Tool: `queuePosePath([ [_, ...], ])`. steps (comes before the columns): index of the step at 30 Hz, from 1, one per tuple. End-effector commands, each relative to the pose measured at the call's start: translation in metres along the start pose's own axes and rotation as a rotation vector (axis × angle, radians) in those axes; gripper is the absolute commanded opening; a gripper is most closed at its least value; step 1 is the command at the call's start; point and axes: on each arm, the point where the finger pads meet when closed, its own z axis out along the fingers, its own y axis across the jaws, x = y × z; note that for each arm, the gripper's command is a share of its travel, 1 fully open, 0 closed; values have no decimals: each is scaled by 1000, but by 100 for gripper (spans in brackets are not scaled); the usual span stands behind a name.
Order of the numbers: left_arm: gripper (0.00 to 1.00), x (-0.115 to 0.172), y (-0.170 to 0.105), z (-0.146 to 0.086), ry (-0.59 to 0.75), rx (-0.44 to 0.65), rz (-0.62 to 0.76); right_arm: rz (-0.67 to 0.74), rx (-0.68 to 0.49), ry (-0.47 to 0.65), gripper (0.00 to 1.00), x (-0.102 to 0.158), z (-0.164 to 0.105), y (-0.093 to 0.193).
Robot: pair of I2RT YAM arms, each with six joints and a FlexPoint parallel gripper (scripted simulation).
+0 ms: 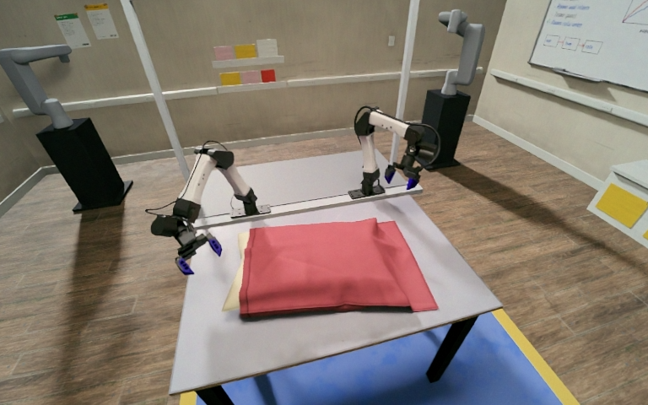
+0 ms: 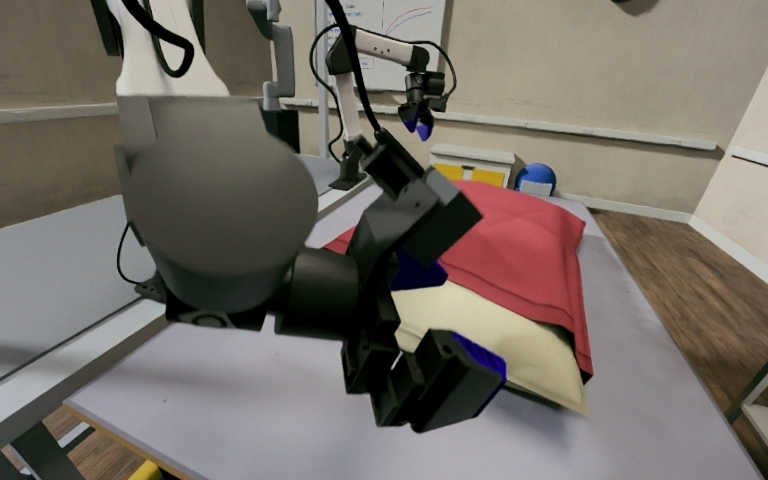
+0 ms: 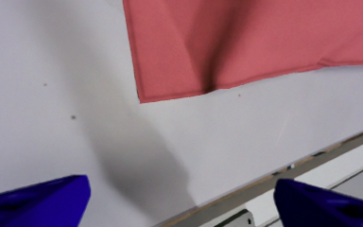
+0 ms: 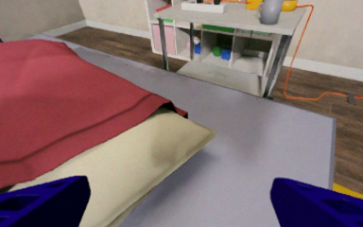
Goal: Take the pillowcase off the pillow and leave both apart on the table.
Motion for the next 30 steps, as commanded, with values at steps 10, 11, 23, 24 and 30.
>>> queuePosePath([
  [10, 100, 2, -3, -1, -5, 4, 3, -22, 13, -8, 100, -51, -22, 3],
  [11, 100, 2, -3, -1, -5, 4, 3, -23, 14, -8, 100, -55, -23, 3],
  [23, 100, 2, -3, -1, -5, 4, 3, 32, 4, 14, 100, -57, -24, -4],
  [24, 100, 2, -3, -1, -5, 4, 3, 33, 4, 15, 100, -56, -23, -4],
  [30, 100, 2, -3, -1, -5, 4, 3, 16, 5, 10, 100, -63, -24, -1],
])
